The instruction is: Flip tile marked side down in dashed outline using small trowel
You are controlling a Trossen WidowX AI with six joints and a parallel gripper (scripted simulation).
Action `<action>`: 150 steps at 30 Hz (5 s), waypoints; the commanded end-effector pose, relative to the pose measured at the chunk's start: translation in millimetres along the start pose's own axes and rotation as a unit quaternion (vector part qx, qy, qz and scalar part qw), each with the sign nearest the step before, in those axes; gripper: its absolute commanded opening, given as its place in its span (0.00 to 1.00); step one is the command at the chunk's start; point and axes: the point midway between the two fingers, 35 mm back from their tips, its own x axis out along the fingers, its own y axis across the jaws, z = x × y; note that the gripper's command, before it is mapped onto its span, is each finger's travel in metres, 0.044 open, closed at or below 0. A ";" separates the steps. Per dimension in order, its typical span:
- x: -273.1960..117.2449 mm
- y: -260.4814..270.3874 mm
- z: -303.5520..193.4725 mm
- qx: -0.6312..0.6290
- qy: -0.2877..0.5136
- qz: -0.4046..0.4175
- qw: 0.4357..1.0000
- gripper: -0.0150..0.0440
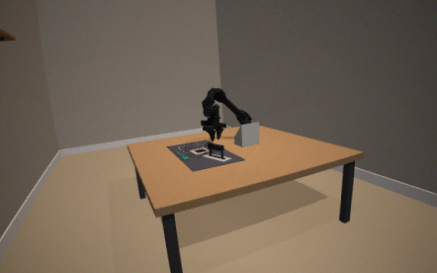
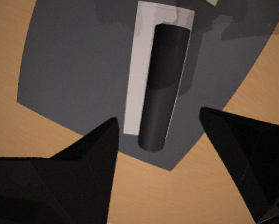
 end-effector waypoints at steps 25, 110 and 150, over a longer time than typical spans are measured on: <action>9.1 5.9 -5.3 -0.148 0.002 0.045 0.988 0.76; 35.1 -45.5 4.9 -0.910 -0.381 -0.014 0.164 0.76; 66.2 -26.3 20.4 -0.916 -0.385 -0.055 0.103 0.76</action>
